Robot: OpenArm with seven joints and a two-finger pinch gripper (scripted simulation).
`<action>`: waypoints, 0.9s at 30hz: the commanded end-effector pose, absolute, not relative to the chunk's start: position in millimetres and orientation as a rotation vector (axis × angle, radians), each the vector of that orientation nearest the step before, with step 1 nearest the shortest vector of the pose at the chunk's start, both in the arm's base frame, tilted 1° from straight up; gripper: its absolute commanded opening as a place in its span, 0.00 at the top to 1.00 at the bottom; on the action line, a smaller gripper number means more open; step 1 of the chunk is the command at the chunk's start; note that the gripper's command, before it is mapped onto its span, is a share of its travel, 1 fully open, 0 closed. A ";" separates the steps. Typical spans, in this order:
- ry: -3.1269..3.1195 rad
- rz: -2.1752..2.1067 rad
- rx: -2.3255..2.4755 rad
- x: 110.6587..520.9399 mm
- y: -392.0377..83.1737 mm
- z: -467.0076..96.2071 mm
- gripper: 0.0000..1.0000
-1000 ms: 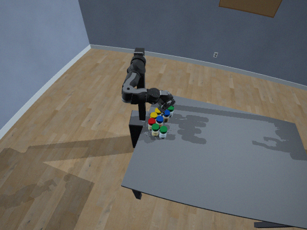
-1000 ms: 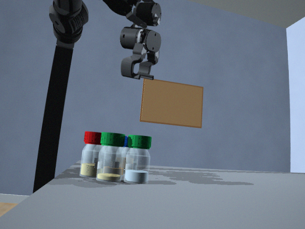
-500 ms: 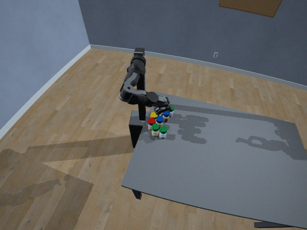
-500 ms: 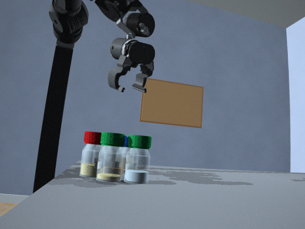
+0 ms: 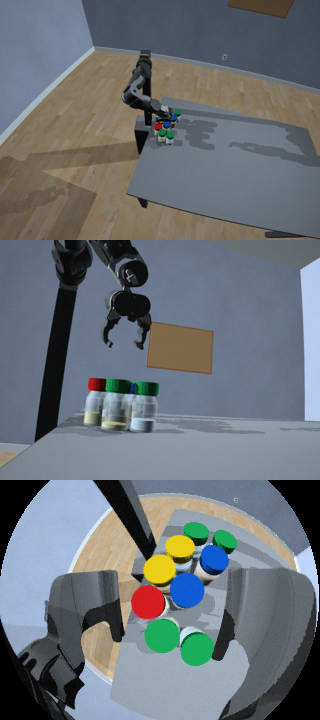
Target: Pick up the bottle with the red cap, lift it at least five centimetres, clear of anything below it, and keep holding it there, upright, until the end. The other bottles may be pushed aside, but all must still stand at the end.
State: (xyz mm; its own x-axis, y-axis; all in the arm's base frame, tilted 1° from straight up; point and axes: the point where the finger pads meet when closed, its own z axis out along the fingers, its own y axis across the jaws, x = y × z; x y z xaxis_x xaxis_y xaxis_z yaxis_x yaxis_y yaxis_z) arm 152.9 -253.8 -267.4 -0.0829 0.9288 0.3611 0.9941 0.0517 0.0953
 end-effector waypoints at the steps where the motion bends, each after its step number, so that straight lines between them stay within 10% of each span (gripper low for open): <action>1: -2.058 -0.478 -2.096 154.4 -259.0 -272.8 0.55; 27: -1.680 0.022 -2.663 71.2 -325.3 -317.7 0.55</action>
